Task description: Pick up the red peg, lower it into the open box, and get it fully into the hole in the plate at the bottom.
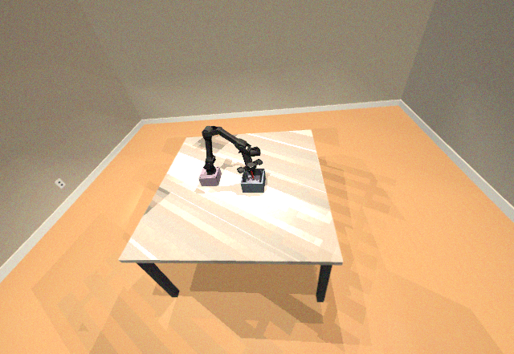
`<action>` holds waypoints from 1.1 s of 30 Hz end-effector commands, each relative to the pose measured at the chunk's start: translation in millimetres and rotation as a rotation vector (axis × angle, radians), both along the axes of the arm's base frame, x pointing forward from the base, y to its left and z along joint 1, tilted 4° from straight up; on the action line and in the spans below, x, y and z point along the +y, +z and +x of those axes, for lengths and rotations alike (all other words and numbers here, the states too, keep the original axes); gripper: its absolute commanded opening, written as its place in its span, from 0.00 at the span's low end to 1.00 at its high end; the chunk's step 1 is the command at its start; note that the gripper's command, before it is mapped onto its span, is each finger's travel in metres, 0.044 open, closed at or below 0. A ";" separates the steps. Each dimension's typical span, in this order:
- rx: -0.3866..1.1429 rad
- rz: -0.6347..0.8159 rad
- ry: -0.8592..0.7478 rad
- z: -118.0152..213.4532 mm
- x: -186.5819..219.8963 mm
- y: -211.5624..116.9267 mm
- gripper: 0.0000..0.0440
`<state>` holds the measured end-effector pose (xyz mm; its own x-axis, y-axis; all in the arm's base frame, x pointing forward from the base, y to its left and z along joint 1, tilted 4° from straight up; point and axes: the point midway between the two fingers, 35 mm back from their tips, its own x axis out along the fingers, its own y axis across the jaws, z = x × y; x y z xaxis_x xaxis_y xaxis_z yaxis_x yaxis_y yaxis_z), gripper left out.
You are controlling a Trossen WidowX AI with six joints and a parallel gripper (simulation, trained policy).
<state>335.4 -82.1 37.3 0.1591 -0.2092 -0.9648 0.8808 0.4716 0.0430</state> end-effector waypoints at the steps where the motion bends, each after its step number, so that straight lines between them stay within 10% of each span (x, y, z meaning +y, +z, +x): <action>1: 0.031 0.006 0.015 0.2 -4.1 -14.9 0.31; 18: 0.016 -0.061 0.054 42.3 -40.8 -14.7 0.99; 33: -0.084 -0.144 0.025 69.5 -77.8 7.0 1.00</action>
<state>363.5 -116.1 25.7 0.0982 -0.2159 -0.9715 0.8372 0.5457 -0.0367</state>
